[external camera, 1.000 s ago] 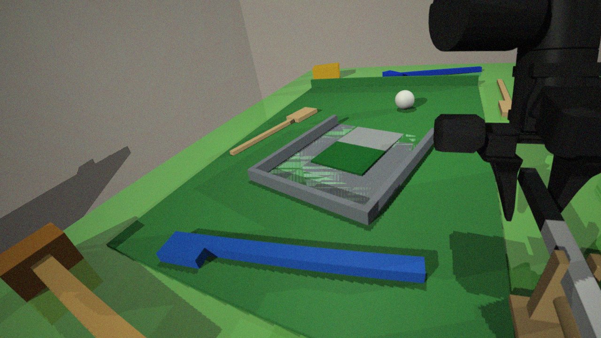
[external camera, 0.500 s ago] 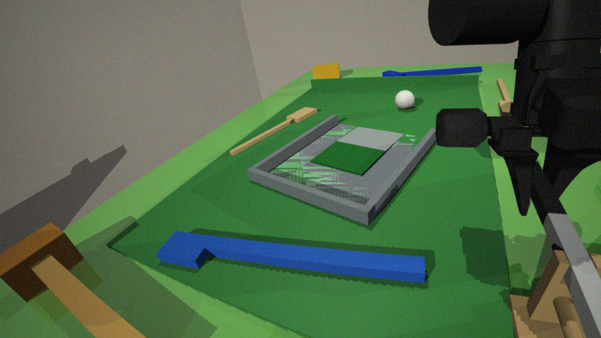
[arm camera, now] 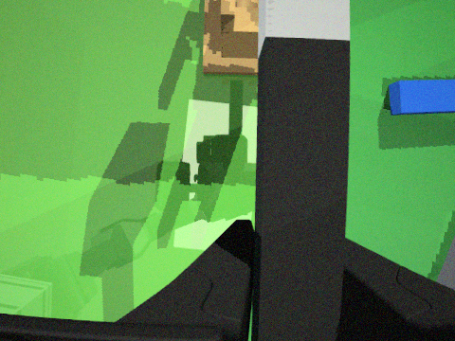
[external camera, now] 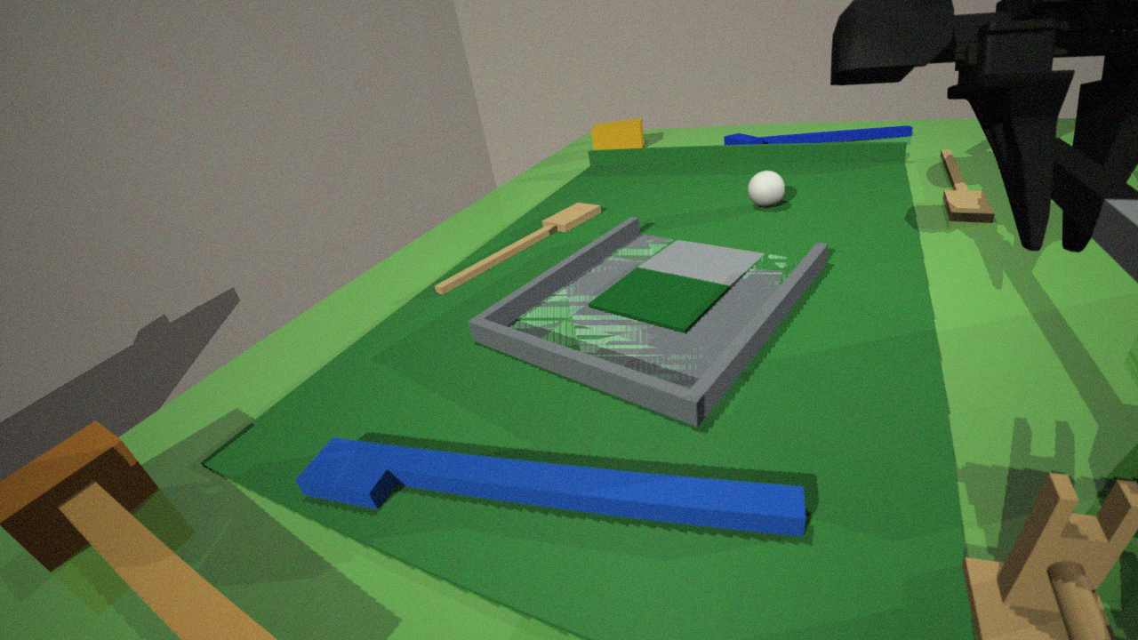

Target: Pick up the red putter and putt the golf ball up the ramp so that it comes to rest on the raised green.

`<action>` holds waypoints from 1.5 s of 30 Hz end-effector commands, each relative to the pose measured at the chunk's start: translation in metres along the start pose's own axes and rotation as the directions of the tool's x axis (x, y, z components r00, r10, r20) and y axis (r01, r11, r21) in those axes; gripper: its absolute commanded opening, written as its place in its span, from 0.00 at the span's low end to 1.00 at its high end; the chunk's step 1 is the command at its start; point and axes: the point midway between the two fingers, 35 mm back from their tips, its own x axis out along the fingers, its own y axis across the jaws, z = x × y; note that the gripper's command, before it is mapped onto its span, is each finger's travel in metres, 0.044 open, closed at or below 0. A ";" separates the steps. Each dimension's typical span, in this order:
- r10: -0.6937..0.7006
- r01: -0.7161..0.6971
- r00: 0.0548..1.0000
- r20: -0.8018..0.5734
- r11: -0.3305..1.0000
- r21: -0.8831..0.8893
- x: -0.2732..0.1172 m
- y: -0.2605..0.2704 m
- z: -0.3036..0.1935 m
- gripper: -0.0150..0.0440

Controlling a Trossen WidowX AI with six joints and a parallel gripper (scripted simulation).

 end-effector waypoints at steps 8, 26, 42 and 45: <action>-0.025 0.030 0.999 -0.030 0.984 0.178 -0.008 -0.017 -0.035 0.25; -0.066 0.115 0.992 -0.106 0.816 0.567 -0.035 -0.037 -0.123 0.25; -0.075 0.187 0.982 -0.175 0.540 0.821 -0.060 -0.028 -0.199 0.25; -0.073 0.199 0.980 -0.187 0.479 0.855 -0.064 -0.024 -0.213 0.25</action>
